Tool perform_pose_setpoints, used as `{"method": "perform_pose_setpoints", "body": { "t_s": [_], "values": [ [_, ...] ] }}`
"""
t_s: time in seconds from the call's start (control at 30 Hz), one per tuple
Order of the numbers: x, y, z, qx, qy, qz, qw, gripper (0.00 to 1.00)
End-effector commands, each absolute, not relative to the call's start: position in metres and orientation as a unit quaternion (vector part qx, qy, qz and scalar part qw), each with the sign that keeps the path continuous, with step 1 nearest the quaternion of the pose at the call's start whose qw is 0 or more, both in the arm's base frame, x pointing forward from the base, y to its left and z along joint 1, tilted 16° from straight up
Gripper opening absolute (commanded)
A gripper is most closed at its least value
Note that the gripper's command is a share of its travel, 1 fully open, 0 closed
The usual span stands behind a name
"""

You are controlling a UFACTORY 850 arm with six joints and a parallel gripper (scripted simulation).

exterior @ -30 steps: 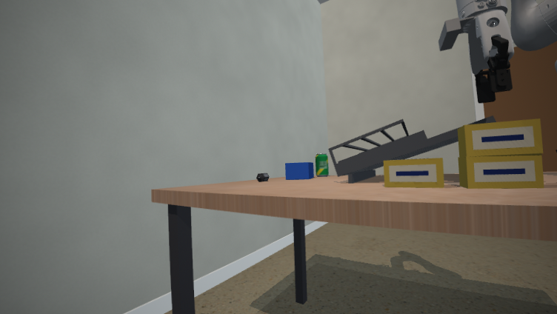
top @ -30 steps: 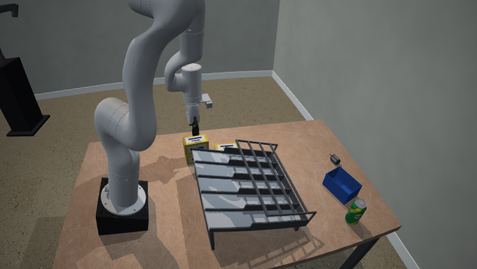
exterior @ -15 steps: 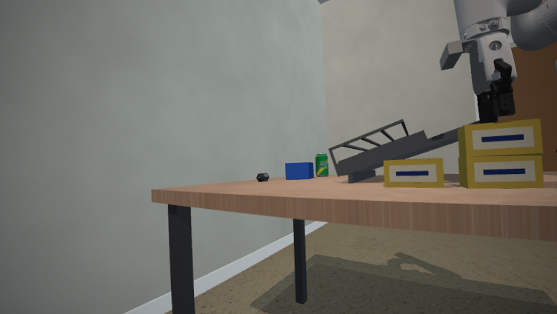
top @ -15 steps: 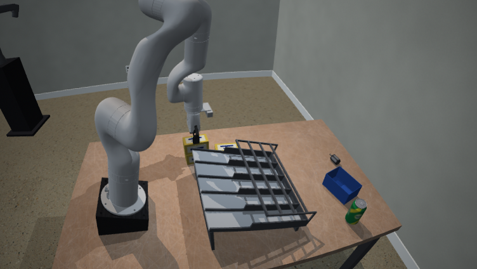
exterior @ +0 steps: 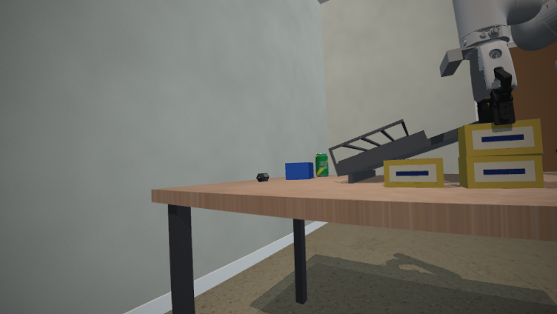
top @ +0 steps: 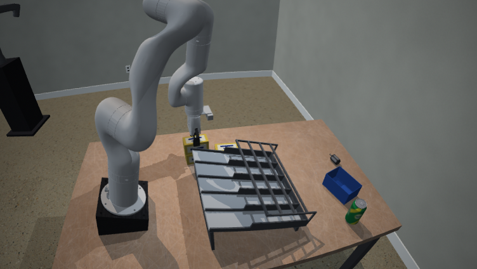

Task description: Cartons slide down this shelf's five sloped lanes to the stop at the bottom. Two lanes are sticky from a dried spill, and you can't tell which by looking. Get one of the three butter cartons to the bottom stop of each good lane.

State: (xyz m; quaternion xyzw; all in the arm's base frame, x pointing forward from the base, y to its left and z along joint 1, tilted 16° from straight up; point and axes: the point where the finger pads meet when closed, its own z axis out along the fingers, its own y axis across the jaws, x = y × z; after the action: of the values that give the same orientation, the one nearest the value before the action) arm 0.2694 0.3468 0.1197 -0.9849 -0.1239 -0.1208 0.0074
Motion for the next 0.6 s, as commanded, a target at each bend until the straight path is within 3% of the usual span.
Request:
{"method": "perform_pose_setpoints", "body": {
  "t_s": [0.0,0.5,0.53,0.57],
  "values": [
    [0.2784,0.3498,0.0892,-0.985,-0.124,-0.122,0.008,0.90],
    [0.2784,0.3498,0.0892,-0.985,-0.124,-0.122,0.008,0.90],
    [0.2784,0.3501,0.0896,-0.985,-0.124,-0.118,0.006,0.00],
    [0.2784,0.3501,0.0896,-0.985,-0.124,-0.118,0.006,0.00]
  ]
}}
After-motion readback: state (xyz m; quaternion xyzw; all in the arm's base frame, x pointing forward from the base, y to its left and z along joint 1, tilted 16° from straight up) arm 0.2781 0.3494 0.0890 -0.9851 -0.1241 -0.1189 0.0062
